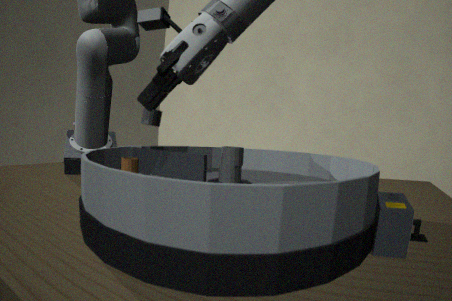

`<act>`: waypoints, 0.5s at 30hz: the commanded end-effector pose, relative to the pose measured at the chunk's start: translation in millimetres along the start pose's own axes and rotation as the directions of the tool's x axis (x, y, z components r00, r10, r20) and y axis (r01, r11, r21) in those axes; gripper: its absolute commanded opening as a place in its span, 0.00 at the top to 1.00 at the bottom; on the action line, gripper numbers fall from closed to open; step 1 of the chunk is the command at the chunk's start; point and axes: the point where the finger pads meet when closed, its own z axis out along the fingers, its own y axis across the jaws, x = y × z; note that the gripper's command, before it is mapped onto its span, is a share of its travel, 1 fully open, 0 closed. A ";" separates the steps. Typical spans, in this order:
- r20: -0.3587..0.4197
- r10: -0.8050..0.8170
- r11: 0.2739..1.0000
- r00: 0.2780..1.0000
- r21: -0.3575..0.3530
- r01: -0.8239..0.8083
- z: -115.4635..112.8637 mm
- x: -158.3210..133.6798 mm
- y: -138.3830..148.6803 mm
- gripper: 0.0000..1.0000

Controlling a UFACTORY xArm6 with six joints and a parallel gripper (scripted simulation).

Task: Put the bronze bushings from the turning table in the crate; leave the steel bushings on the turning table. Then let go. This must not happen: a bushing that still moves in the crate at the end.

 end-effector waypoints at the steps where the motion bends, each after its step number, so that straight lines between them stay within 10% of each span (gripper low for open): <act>1: 0.002 0.001 1.000 1.000 0.000 -0.001 -21.2 -24.2 -8.7 1.00; 15: 0.002 0.001 1.000 1.000 0.000 -0.001 -83.2 -97.8 -33.7 1.00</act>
